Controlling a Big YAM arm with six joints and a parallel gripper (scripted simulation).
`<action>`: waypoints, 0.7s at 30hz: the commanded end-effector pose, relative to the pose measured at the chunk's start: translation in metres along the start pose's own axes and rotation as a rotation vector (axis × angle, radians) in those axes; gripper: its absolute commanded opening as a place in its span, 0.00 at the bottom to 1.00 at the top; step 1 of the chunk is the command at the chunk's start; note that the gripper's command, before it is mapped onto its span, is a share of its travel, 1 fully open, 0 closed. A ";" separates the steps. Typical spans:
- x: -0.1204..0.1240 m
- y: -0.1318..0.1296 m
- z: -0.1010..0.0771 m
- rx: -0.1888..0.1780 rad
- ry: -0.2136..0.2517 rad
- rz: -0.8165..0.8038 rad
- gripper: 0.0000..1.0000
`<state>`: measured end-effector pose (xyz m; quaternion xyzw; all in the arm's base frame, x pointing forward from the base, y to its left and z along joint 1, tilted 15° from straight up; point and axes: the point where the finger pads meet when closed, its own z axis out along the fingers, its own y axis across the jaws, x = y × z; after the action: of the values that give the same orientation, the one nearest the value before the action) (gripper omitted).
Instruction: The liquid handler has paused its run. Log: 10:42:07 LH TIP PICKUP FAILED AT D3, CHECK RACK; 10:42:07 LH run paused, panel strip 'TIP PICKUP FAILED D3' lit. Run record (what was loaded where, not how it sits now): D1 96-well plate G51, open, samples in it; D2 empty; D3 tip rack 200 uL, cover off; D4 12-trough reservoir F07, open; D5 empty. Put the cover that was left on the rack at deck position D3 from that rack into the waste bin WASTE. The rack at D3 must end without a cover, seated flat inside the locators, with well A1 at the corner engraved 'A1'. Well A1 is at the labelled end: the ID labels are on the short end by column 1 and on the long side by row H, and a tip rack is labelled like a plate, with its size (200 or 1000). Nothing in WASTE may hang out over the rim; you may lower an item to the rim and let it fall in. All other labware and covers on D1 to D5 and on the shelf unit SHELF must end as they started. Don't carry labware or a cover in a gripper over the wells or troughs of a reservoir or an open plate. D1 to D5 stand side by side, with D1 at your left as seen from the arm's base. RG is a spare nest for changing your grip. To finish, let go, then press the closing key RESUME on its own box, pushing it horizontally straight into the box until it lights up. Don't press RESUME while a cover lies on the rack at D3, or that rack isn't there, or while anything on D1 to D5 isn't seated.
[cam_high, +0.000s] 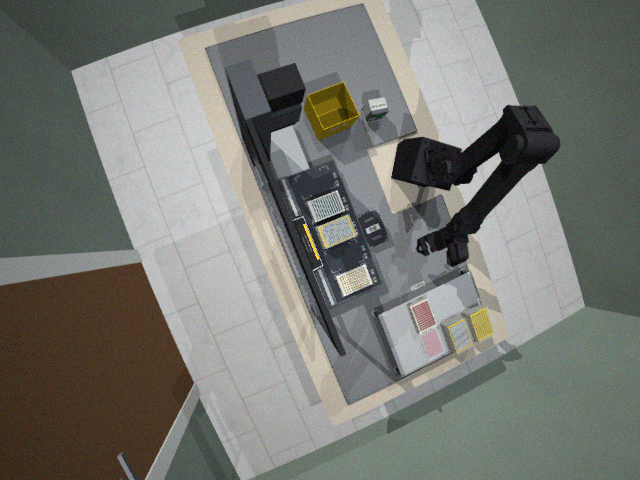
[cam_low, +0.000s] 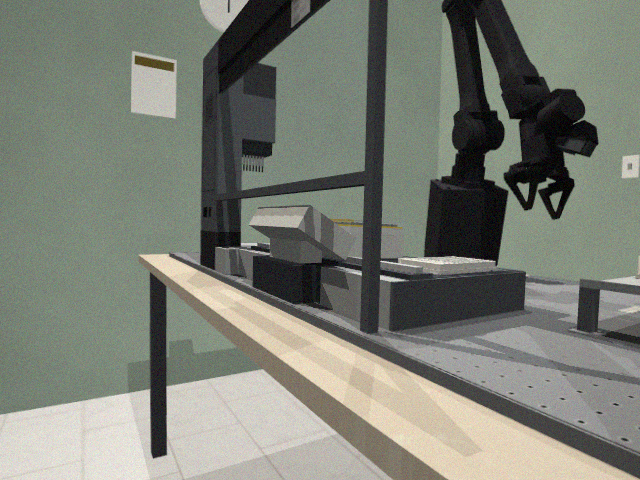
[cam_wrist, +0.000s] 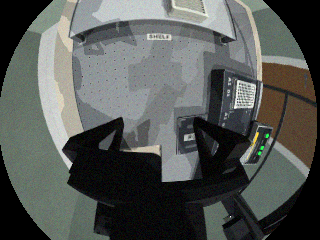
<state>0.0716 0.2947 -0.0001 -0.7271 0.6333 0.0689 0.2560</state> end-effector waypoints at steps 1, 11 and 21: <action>-0.004 -0.002 -0.001 0.005 -0.010 0.002 1.00; -0.004 -0.002 -0.001 0.005 -0.010 0.002 1.00; 0.011 -0.016 -0.013 0.009 0.010 0.101 1.00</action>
<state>0.0767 0.2904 0.0028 -0.7178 0.6447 0.0716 0.2529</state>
